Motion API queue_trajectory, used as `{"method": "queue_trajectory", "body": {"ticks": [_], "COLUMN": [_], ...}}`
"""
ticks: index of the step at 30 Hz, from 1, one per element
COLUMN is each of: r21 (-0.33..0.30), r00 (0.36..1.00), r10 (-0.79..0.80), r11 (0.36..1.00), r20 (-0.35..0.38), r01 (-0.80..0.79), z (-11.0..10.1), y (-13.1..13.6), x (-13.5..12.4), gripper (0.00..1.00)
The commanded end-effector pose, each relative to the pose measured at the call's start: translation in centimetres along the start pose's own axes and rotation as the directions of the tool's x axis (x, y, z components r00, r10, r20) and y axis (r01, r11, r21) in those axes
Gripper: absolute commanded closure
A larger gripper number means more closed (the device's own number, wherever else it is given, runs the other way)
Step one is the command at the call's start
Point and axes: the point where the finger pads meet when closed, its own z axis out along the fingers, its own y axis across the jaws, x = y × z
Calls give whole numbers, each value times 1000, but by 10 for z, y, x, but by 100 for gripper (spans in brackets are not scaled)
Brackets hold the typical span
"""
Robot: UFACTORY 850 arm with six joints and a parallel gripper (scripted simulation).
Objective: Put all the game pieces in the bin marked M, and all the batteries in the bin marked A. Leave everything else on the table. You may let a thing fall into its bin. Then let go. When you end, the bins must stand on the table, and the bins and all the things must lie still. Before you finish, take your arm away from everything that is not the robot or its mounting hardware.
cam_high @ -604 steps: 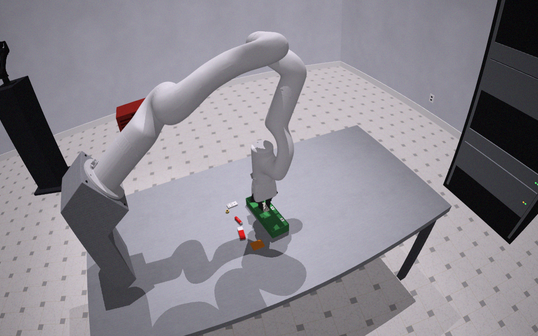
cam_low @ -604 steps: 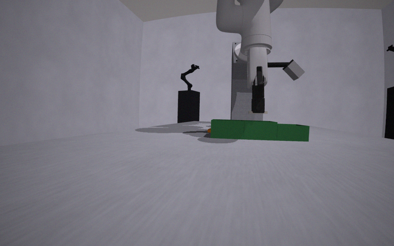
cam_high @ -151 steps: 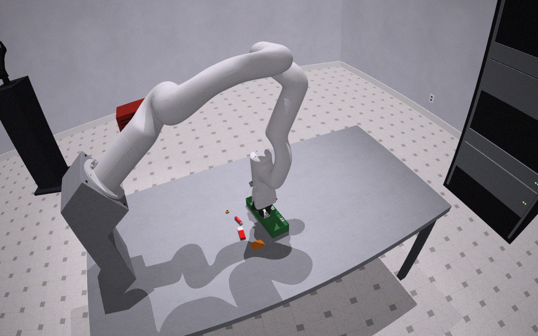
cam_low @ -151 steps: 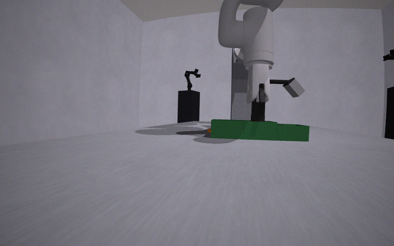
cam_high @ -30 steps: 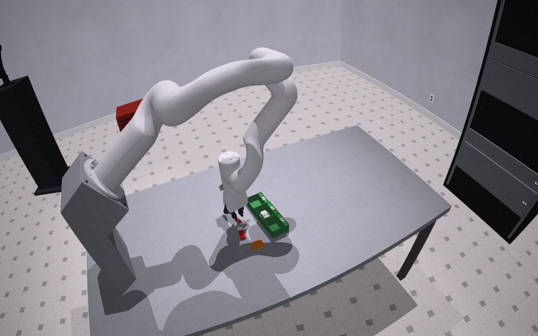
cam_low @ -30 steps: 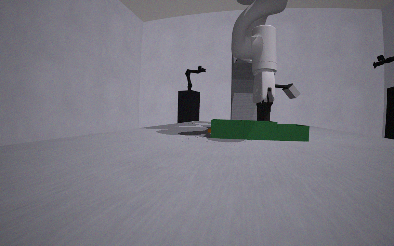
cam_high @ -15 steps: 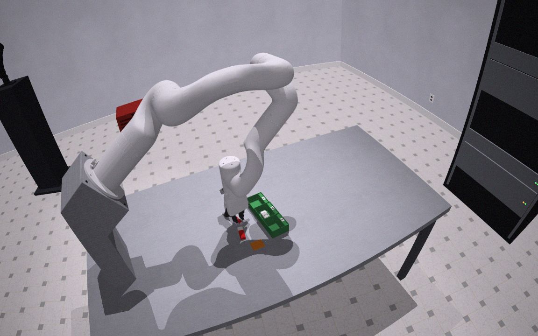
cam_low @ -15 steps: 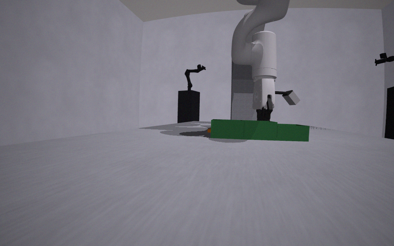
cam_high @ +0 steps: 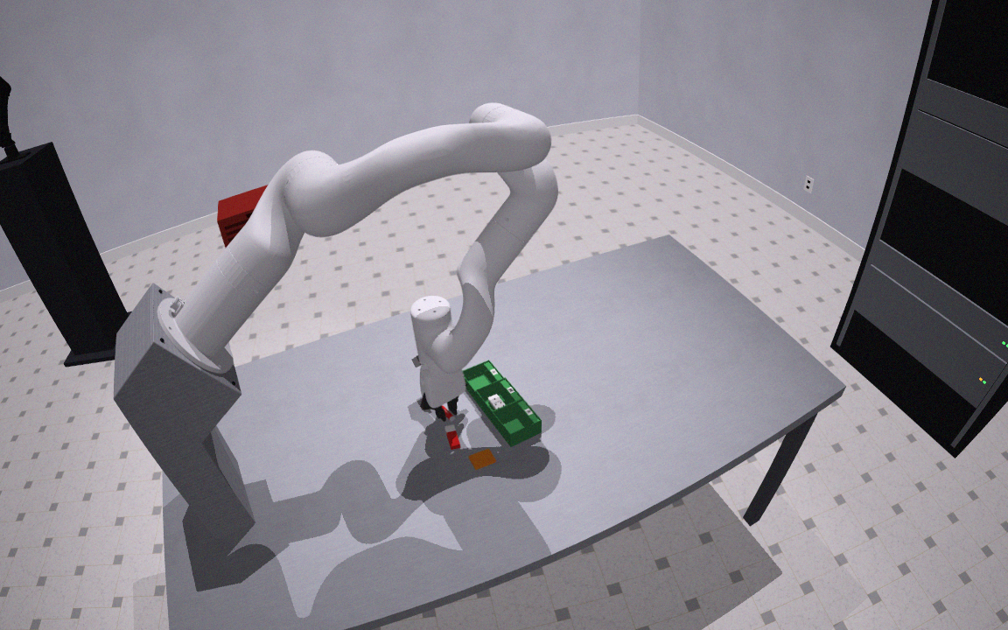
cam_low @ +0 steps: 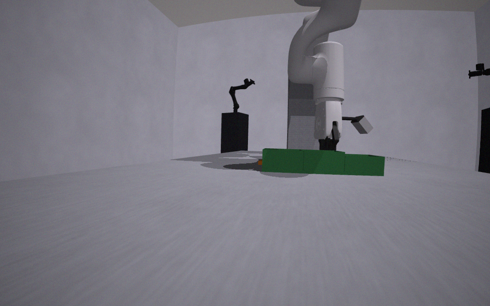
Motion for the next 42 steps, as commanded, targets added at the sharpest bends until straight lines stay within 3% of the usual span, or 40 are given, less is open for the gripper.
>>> {"method": "queue_trajectory", "body": {"ticks": [1,3,4,35,42], "r21": [0,0,0,0,0], "r00": [1000,1000,1000,1000,1000], "r10": [0,0,0,0,0], "r11": [1000,1000,1000,1000,1000], "r20": [0,0,0,0,0], "r01": [0,0,0,0,0], "z": [0,0,0,0,-23], "y": [0,0,0,0,0], "x": [0,0,0,0,0], "gripper": [72,72,100,100,100]}}
